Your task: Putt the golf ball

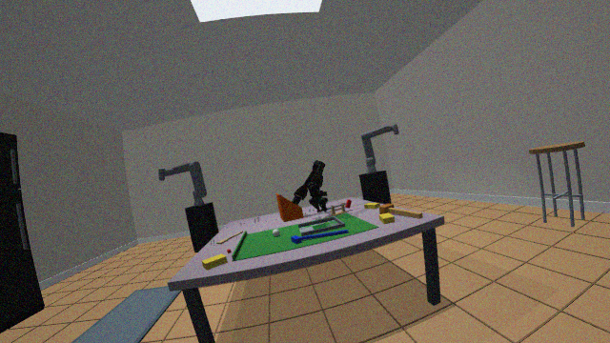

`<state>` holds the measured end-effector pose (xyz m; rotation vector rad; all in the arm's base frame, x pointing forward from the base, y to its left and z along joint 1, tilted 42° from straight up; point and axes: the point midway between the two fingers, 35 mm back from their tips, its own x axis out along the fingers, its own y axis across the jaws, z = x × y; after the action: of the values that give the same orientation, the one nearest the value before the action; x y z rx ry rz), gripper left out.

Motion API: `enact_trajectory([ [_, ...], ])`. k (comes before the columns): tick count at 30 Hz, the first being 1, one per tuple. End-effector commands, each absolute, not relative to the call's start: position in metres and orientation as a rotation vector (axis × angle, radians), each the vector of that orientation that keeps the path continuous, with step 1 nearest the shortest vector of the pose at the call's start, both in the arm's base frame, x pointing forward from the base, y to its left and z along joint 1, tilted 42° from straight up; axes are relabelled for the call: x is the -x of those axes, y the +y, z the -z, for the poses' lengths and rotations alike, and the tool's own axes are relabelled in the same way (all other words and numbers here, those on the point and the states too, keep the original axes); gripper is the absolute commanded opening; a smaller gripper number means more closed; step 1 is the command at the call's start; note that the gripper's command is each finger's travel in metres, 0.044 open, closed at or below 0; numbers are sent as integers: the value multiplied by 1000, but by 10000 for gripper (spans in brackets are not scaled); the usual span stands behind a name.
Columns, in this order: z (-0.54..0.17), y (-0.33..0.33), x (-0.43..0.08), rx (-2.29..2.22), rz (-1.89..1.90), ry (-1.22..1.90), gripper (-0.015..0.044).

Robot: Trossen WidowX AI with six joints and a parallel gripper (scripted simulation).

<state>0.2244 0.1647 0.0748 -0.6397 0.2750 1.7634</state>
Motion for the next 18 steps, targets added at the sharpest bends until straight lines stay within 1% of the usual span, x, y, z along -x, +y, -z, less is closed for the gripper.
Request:
enact_trajectory([
  [1, -71, 167, -221, 626, -1768, 281, 440],
  [18, -55, 182, -219, 625, -1768, 280, 440],
])
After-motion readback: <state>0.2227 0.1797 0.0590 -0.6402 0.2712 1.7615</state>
